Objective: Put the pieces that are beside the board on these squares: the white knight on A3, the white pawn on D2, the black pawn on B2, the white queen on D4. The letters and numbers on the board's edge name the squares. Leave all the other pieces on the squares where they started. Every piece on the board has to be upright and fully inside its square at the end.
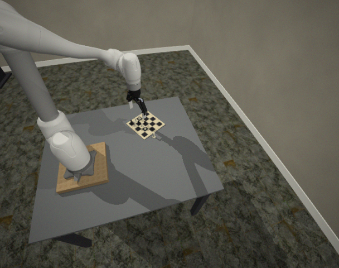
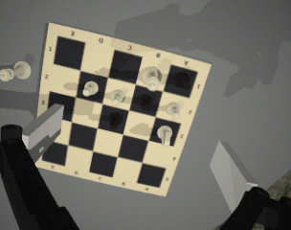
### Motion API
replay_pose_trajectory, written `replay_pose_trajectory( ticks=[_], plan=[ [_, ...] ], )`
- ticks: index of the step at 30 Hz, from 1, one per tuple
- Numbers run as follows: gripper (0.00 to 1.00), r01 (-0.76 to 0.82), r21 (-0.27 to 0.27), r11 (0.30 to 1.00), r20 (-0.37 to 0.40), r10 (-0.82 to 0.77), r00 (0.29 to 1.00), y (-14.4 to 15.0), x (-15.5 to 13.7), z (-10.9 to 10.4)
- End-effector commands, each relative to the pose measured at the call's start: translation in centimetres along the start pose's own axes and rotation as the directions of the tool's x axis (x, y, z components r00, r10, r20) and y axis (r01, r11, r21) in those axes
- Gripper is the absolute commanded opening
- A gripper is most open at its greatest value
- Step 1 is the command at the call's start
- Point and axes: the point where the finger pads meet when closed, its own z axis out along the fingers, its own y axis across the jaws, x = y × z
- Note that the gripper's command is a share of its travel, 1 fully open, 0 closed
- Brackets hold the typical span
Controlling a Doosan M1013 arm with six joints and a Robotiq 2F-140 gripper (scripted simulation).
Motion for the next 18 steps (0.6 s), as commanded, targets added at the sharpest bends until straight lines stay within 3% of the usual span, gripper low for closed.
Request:
replay_pose_trajectory(
  ticks=[1,4,6,9,18],
  plan=[
    [1.0,0.11,-0.001,0.994,0.0,-0.11,0.994,-2.4,-0.3,-0.1],
    [1.0,0.298,0.0,0.954,0.0,-0.298,0.954,-6.7,-0.5,-0.4],
    [1.0,0.298,0.0,0.954,0.0,-0.298,0.954,-6.7,-0.5,-0.4],
    [1.0,0.498,0.0,0.867,0.0,-0.498,0.867,-11.6,-0.4,-0.6],
    [1.0,0.697,0.0,0.717,0.0,-0.697,0.717,-17.2,0.4,-0.9]
  ],
)
